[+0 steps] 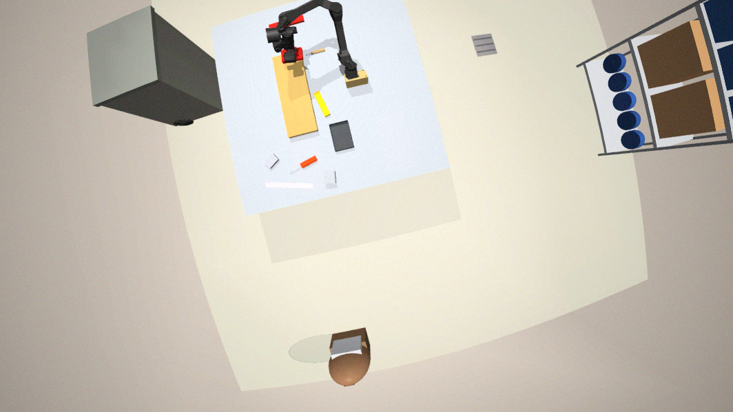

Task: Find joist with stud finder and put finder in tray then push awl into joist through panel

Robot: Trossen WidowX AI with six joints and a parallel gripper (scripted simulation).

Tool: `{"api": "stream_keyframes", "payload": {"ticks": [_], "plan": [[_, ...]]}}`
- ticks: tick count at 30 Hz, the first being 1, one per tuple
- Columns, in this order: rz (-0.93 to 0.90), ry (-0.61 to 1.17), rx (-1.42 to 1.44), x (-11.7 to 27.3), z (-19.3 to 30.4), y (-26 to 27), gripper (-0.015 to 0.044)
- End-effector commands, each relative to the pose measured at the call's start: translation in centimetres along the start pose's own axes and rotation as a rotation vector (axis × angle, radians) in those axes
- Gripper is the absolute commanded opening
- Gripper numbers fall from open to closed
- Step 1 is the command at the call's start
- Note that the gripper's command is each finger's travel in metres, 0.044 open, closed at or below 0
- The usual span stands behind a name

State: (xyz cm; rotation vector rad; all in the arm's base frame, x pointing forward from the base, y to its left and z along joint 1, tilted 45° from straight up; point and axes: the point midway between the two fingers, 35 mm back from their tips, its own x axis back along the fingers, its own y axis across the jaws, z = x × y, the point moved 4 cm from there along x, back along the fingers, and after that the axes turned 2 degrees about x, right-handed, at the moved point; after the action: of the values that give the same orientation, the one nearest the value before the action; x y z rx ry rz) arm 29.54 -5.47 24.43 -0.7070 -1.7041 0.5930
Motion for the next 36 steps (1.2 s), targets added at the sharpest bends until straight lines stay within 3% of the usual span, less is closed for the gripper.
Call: {"api": "stream_keyframes", "payload": {"ticks": [1,8,36], "plan": [[-0.009,-0.014,0.032,-0.4,-1.7,-0.7,0.0000],[-0.011,-0.028,0.086,-1.3,-4.0,-2.1,0.0000],[-0.012,-0.027,0.085,-4.6,-3.4,-2.1,0.0000]]}}
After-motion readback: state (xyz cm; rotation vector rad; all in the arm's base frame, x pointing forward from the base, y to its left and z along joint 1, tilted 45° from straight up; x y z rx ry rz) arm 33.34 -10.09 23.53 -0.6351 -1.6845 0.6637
